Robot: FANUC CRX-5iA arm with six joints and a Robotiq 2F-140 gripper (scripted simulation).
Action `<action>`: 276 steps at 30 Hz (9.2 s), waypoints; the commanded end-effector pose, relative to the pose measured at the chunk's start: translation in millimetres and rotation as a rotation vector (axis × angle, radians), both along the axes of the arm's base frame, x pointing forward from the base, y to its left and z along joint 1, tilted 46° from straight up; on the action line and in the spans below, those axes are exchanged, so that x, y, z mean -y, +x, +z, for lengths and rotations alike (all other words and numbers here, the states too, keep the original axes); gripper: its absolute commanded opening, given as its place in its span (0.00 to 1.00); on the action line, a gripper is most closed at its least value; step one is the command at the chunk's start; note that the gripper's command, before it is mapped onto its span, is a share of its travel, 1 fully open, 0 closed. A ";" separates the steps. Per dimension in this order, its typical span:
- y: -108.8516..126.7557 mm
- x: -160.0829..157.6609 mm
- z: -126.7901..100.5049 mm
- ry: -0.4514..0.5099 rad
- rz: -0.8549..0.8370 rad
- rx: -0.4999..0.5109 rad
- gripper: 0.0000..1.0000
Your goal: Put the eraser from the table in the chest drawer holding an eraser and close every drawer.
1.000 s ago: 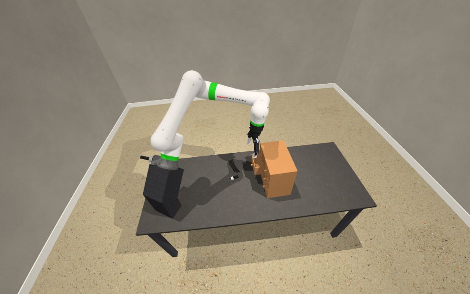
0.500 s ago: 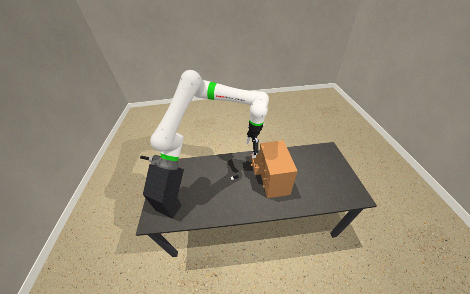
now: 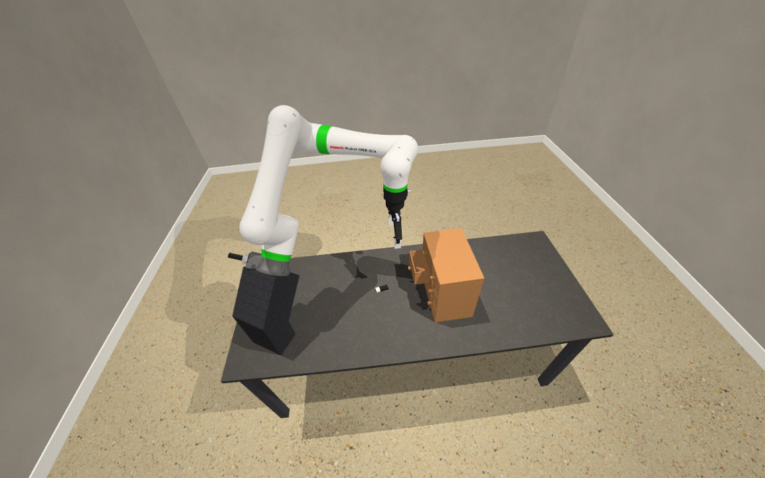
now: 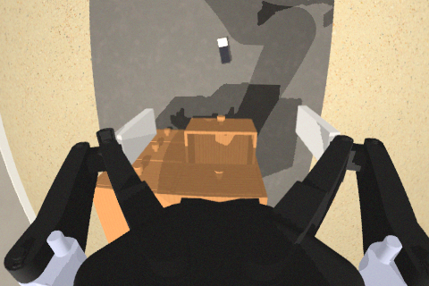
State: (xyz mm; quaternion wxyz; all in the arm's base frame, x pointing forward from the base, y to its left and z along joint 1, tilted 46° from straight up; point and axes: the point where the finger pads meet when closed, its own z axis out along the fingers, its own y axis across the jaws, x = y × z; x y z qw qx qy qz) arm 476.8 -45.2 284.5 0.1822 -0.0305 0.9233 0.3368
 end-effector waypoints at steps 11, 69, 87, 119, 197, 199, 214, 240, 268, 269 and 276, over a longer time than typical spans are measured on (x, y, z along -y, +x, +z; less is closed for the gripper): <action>-39.5 14.9 10.4 0.010 -0.056 0.008 1.00; -72.4 -101.3 -155.5 0.085 -0.350 0.375 1.00; -13.6 -130.2 -164.3 0.201 -0.666 0.800 1.00; 7.0 -130.7 -175.9 0.204 -0.802 0.956 0.00; 74.4 -135.4 -166.4 0.204 -0.803 0.956 0.00; 74.6 -135.4 -166.3 0.204 -0.803 0.956 0.00; 79.3 -134.8 -164.5 0.204 -0.803 0.956 0.00; 103.9 -131.5 -154.8 0.204 -0.803 0.956 0.00; 147.5 -125.7 -137.7 0.204 -0.803 0.956 0.00; 149.0 -125.5 -137.1 0.204 -0.803 0.956 0.00; 156.0 -124.6 -134.3 0.204 -0.803 0.956 0.00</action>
